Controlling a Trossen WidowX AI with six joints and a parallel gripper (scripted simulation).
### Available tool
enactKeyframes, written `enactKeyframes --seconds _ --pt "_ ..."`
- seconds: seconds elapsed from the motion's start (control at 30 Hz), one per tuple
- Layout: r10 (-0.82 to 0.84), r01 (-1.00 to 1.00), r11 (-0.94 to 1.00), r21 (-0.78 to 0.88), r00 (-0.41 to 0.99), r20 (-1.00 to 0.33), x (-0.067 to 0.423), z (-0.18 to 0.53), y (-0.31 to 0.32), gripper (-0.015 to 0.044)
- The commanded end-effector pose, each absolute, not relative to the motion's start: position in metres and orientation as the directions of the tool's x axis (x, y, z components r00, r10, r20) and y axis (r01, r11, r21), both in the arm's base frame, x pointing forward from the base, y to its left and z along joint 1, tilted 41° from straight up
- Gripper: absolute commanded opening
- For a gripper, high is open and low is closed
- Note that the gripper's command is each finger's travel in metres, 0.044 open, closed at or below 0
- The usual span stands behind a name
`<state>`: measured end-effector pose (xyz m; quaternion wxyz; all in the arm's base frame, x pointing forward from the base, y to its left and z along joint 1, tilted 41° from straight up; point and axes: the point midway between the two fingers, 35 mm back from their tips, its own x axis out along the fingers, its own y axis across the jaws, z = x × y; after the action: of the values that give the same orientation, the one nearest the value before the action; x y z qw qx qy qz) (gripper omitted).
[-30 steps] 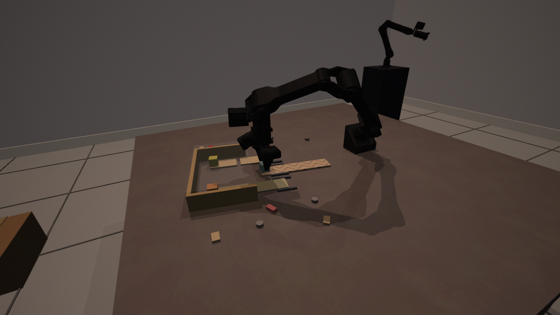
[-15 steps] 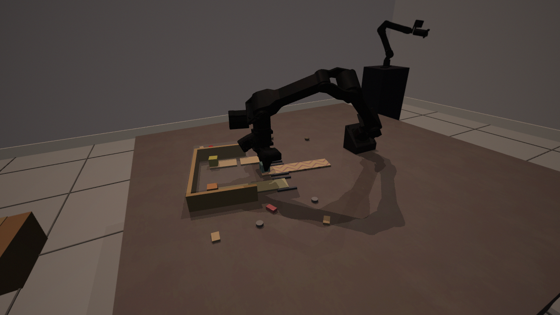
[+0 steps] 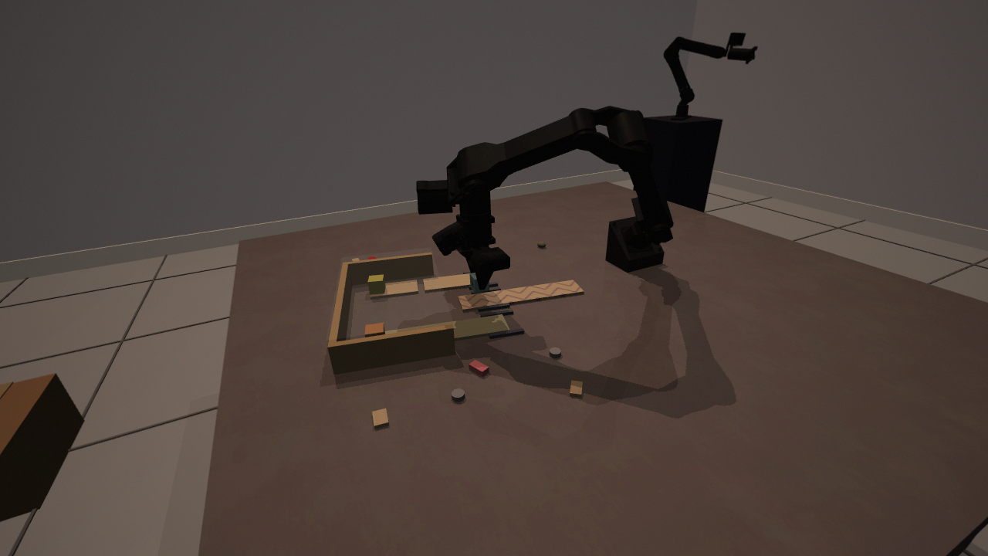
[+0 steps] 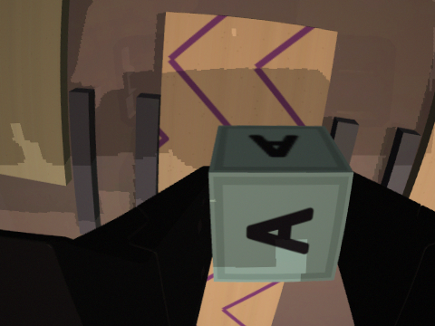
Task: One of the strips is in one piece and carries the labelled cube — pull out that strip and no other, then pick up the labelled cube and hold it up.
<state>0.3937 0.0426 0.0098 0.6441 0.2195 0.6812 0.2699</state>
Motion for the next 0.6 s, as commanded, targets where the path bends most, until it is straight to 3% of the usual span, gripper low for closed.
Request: enactKeyframes --seconds 0.0,0.57 --pt "0.645 -0.048 0.760 0.648 -0.068 -0.761 0.379 0.020 0.032 0.0000" --pt "0.646 -0.044 0.760 0.649 -0.070 -0.760 0.331 0.027 0.019 0.0000"
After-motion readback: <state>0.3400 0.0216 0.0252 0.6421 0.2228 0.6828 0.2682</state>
